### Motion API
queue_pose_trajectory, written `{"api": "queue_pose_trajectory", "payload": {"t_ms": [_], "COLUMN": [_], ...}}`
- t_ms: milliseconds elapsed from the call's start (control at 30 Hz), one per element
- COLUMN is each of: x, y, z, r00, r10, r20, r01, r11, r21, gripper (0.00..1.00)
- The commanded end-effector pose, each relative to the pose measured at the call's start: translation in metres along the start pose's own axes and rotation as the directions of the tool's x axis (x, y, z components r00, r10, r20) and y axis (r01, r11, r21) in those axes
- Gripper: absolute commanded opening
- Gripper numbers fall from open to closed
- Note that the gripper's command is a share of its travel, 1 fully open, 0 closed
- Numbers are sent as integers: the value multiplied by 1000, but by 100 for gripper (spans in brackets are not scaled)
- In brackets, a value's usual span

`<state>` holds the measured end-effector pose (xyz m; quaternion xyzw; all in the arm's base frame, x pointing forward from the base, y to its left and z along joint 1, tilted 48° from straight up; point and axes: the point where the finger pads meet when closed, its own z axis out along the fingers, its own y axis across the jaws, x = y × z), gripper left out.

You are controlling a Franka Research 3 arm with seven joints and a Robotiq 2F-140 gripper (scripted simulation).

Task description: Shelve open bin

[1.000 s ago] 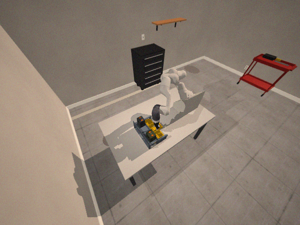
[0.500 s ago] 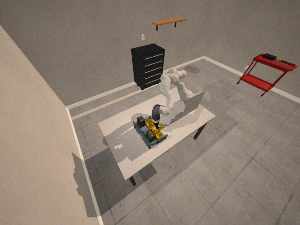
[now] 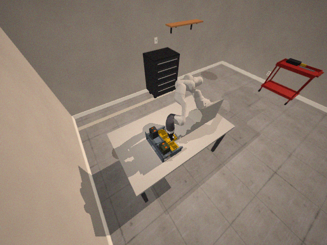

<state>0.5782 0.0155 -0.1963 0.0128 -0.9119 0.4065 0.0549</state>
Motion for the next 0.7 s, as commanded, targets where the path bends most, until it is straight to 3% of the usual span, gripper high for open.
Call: {"api": "queue_pose_trajectory", "payload": {"t_ms": [0,667], "x": [-3,-3], "y": [0,0], "z": [-2,-1], "r00": [1000,1000], "r10": [1,1], "r20": [16,30], "r01": [-1,-1], "r11": [1000,1000], "r21": [-2,-2], "gripper": [0,0]}}
